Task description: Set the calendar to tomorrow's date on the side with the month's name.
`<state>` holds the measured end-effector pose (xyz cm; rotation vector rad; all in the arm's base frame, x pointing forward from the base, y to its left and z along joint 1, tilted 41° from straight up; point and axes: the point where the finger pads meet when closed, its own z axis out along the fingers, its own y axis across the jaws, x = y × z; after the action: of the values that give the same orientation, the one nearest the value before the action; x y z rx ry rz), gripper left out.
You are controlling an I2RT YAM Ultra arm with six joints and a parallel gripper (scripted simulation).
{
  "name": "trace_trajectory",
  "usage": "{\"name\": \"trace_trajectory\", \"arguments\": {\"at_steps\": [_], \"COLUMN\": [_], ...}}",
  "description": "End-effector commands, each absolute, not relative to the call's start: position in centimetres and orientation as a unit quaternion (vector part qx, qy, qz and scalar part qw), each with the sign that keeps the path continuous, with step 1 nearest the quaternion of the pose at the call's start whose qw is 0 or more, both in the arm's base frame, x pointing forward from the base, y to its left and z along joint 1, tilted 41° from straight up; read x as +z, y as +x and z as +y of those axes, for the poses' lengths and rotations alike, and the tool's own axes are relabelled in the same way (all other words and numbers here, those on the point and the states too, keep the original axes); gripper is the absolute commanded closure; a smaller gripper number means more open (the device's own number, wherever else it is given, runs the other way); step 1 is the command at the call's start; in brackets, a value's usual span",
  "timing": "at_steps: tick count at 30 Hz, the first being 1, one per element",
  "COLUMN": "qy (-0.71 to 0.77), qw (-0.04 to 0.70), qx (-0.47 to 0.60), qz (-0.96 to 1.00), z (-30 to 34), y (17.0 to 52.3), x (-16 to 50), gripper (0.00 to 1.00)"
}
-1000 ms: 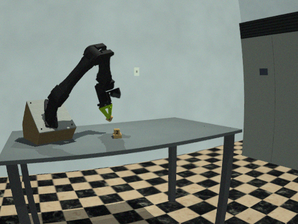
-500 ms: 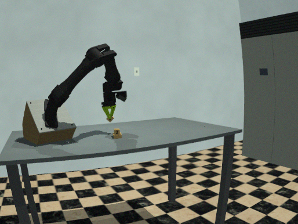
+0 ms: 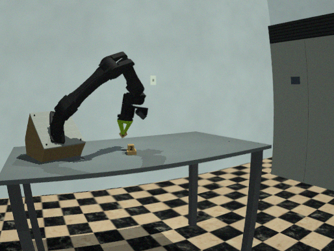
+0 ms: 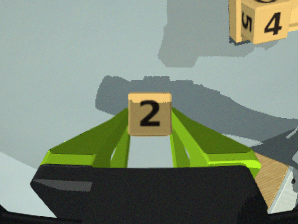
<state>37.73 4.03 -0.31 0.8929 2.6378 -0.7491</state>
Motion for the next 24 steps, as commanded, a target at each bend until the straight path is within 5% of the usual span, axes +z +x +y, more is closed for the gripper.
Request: {"name": "trace_trajectory", "arguments": {"at_steps": [1,24], "qy": [0.296,0.323], "qw": [0.087,-0.040], "qx": [-0.244,-0.200], "qz": [0.919,0.924], "z": [5.3,5.5], "y": [37.1,37.2], "x": [-0.1,0.0], "gripper": [0.74,0.74]}}
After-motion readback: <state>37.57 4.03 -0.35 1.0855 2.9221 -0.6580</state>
